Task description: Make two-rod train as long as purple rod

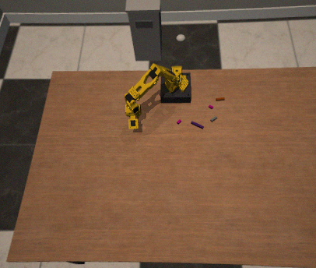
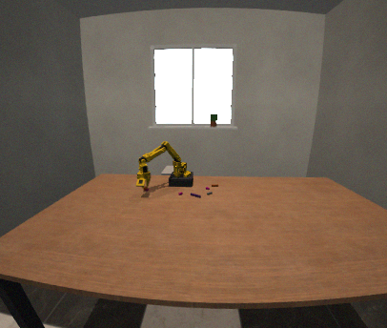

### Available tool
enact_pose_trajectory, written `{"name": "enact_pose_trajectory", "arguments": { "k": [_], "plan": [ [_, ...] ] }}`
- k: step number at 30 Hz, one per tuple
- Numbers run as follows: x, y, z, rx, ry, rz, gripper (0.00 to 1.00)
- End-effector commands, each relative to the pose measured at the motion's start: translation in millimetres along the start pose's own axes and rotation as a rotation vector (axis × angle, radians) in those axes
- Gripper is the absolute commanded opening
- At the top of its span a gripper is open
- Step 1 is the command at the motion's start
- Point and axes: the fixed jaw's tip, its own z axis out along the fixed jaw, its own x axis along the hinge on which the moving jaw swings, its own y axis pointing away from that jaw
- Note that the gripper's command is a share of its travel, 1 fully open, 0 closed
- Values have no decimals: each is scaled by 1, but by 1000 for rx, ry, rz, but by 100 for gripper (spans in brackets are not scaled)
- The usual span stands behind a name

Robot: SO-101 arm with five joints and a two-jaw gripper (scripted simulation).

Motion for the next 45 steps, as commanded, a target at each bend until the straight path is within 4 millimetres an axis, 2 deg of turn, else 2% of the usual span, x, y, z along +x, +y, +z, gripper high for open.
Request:
{"name": "enact_pose_trajectory", "arguments": {
  "k": [1, 18, 45],
  "plan": [
    [-2, 2, 6, -3, 1, -4, 0],
    [-1, 4, 18, -7, 4, -4, 0],
    [-1, 4, 18, -7, 4, -4, 0]
  ]
}}
